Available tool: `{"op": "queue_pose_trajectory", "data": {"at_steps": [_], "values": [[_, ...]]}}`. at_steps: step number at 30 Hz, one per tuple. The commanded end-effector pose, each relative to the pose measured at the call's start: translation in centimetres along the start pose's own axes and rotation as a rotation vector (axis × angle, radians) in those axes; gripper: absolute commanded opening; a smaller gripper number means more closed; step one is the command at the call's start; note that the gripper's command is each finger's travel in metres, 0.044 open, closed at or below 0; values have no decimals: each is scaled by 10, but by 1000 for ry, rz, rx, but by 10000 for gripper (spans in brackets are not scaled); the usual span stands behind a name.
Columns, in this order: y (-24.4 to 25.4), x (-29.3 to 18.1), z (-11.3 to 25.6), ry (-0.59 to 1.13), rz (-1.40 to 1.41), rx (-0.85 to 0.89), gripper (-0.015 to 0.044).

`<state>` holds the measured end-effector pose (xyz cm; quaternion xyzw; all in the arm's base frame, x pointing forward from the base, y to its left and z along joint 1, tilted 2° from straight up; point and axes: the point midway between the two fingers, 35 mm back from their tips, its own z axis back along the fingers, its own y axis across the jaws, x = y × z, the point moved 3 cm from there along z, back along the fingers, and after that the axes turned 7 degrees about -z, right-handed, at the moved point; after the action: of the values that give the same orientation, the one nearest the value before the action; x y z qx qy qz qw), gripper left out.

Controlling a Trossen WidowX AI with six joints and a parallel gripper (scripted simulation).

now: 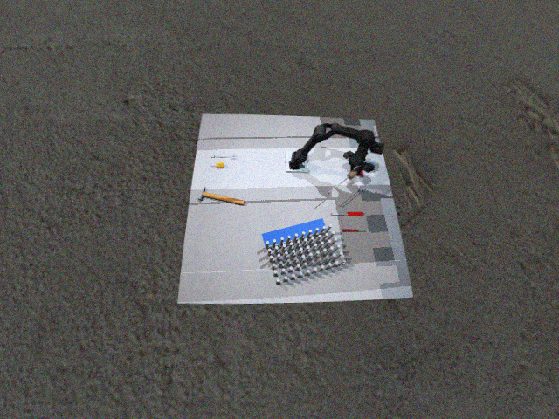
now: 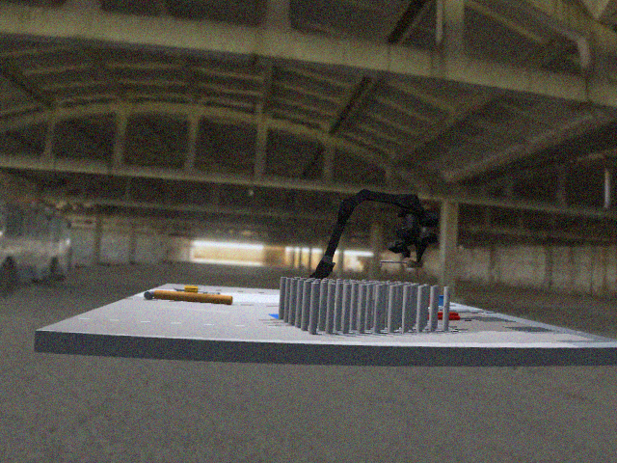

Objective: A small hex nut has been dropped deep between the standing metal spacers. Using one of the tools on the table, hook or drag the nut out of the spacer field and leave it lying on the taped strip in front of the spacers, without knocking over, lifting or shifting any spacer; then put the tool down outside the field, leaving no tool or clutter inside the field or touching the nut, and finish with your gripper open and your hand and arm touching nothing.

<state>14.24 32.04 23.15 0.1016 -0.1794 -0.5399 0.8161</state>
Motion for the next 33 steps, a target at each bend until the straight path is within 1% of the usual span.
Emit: {"op": "queue_pose_trajectory", "data": {"at_steps": [1, 33], "values": [[-1, -1, -5, -8, -3, 2, 0], [-5, -9, -26, -7, -3, 2, 0]]}}
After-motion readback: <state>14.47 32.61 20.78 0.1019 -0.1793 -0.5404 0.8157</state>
